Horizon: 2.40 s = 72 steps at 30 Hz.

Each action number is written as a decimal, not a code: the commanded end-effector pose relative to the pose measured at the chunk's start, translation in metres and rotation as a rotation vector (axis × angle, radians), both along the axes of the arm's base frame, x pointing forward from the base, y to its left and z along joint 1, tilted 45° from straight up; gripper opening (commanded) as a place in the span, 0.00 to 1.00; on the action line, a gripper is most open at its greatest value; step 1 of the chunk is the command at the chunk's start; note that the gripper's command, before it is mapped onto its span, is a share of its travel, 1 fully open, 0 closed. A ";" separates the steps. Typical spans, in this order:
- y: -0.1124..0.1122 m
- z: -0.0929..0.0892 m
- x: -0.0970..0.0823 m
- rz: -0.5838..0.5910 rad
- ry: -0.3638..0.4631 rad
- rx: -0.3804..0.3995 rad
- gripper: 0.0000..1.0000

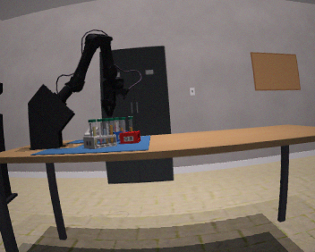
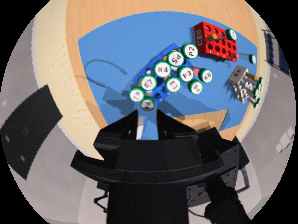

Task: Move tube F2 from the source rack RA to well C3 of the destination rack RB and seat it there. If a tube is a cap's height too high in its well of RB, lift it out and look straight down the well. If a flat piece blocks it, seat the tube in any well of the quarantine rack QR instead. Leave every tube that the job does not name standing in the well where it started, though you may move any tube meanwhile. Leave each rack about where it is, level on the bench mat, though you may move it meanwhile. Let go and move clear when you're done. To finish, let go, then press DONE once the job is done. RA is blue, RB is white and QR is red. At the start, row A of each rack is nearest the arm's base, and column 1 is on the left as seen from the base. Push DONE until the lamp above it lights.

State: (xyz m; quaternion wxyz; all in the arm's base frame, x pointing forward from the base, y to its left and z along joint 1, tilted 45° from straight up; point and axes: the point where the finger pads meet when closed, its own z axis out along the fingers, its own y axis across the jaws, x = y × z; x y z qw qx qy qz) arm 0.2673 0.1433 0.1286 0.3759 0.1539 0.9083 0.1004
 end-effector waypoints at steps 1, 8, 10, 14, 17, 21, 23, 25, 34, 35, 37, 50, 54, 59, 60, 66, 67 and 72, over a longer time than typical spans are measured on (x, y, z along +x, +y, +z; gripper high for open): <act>-0.002 0.018 -0.010 -0.013 -0.014 0.002 0.30; -0.005 0.025 -0.022 -0.013 -0.014 0.003 0.30; -0.005 0.028 -0.025 -0.013 -0.013 0.004 0.30; -0.006 0.037 -0.032 -0.013 -0.013 0.004 0.30; -0.007 0.042 -0.038 -0.013 -0.012 0.005 0.30; -0.007 0.045 -0.042 -0.013 -0.012 0.005 0.30; -0.019 0.039 -0.040 -0.056 0.000 0.015 0.30; -0.031 0.029 -0.043 -0.094 0.031 0.052 0.30; -0.085 0.030 -0.038 -0.295 0.045 0.257 0.30; -0.091 0.030 -0.038 -0.318 0.047 0.281 0.30; -0.097 0.030 -0.038 -0.342 0.049 0.305 0.30; -0.174 0.039 -0.027 -0.490 0.051 0.462 0.30; -0.194 0.039 -0.026 -0.490 0.050 0.463 0.30; -0.220 0.038 -0.025 -0.490 0.048 0.463 0.30; -0.220 0.038 -0.025 -0.490 0.048 0.463 0.30; -0.219 0.044 -0.026 -0.485 0.024 0.453 0.30; -0.213 0.042 -0.020 -0.470 0.053 0.462 0.30; -0.212 0.058 -0.004 -0.488 0.032 0.453 0.30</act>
